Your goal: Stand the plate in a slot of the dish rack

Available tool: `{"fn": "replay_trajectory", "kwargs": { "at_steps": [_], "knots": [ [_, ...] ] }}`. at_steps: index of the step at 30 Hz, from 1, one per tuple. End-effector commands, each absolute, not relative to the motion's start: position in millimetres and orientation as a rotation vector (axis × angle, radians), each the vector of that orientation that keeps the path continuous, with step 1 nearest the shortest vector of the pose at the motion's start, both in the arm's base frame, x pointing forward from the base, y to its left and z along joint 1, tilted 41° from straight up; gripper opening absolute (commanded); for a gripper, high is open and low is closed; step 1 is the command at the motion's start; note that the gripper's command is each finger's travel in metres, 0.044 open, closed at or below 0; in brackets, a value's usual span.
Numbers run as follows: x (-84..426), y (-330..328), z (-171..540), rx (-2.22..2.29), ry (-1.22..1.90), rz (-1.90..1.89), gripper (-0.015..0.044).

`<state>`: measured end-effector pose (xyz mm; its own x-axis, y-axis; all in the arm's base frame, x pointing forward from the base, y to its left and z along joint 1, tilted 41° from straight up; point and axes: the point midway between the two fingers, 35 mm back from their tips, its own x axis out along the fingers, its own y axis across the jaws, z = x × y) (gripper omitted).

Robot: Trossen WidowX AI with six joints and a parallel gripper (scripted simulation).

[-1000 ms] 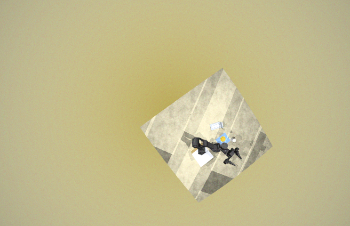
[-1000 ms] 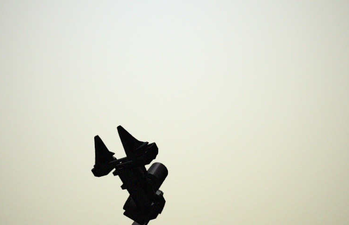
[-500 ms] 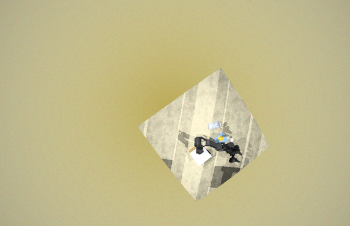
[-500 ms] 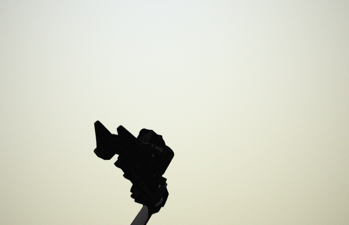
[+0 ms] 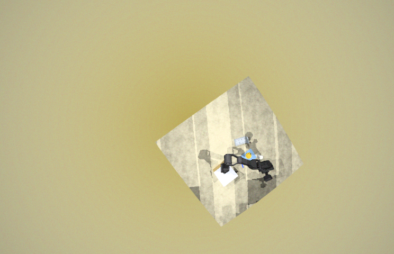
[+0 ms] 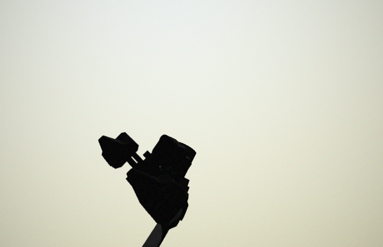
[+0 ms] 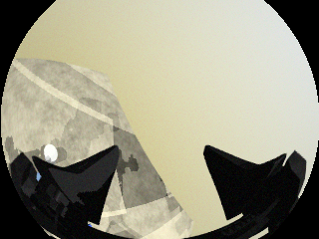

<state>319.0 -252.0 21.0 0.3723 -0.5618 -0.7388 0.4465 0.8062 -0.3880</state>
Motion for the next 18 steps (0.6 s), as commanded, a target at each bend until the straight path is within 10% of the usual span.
{"fn": "replay_trajectory", "kwargs": {
  "at_steps": [1,18],
  "knots": [
    [325,-243,8,-0.118,1.084,-0.533,0.0400],
    [328,-190,-24,0.025,1.374,-0.025,0.0400]
  ]
}}
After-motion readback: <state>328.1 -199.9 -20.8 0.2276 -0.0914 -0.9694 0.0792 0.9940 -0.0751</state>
